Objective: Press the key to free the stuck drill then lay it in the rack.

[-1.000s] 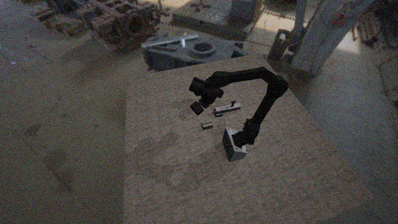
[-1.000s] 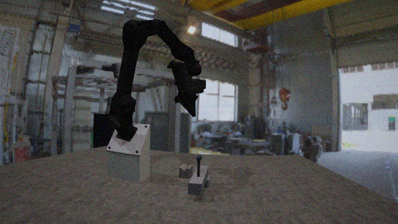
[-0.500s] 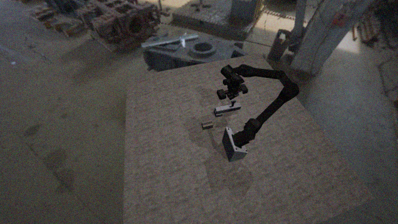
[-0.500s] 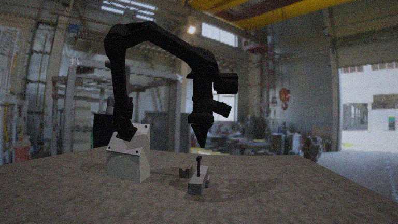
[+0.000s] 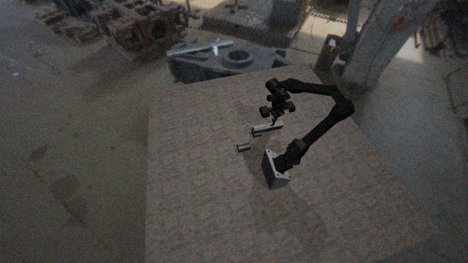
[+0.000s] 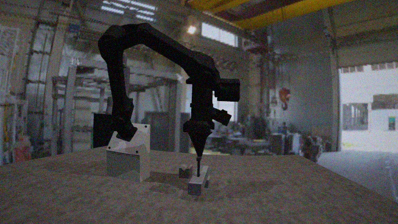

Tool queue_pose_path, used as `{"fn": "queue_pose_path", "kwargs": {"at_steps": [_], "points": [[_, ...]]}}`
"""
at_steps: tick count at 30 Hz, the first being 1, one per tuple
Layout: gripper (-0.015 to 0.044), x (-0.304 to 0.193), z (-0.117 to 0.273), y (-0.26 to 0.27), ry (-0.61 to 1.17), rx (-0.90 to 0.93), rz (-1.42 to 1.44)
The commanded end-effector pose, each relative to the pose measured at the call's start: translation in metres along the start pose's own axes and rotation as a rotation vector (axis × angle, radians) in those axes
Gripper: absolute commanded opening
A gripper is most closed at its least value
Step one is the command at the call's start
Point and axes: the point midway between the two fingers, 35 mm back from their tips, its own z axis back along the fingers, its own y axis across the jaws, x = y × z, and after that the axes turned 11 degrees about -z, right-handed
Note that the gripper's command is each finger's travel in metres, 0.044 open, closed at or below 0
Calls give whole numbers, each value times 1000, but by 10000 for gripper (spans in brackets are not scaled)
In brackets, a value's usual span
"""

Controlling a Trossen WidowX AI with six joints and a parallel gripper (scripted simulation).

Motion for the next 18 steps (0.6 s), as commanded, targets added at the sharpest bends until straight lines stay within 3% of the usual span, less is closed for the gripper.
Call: {"fn": "queue_pose_path", "kwargs": {"at_steps": [1,18], "points": [[0,-2,-4,-4,0,-6,7],[0,-6,-3,-5,0,-6,7]]}}
